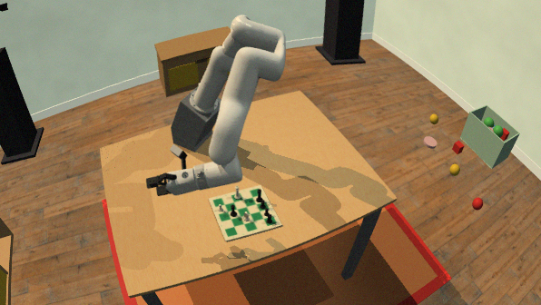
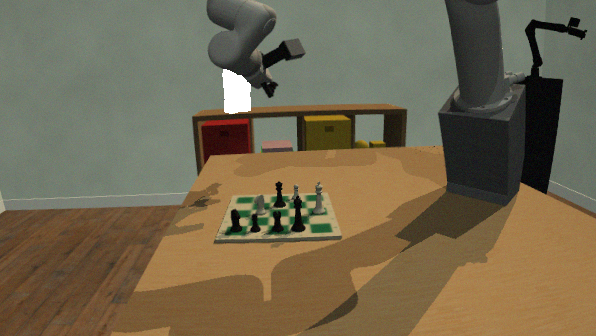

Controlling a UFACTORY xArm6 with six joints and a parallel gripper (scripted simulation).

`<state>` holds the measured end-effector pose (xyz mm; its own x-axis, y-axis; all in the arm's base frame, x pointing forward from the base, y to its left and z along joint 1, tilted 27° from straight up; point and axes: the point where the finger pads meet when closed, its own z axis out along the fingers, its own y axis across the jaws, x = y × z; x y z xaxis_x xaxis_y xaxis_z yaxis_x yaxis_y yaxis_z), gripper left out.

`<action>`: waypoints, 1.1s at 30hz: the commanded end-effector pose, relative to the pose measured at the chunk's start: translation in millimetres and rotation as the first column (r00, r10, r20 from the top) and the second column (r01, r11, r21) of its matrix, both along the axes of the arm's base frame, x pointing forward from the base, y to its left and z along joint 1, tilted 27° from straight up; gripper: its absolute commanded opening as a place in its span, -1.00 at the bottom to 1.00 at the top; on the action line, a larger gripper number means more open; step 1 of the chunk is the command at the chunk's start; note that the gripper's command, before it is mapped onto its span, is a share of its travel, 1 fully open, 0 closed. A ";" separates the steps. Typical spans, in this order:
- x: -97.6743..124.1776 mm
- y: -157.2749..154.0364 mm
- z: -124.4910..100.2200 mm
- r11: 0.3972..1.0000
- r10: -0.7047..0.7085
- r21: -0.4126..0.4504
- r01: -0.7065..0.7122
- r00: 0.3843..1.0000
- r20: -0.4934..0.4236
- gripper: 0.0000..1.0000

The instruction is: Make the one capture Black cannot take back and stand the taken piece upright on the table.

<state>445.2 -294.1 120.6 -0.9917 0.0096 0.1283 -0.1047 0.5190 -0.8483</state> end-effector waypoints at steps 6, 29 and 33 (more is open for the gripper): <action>0.6 -0.6 1.5 1.000 -0.001 -0.001 0.001 1.000 0.003 1.00; 60.5 68.0 13.0 0.993 0.107 -0.044 -0.113 0.986 -0.125 1.00; 76.1 94.7 15.7 0.987 0.139 -0.053 -0.150 0.976 -0.168 1.00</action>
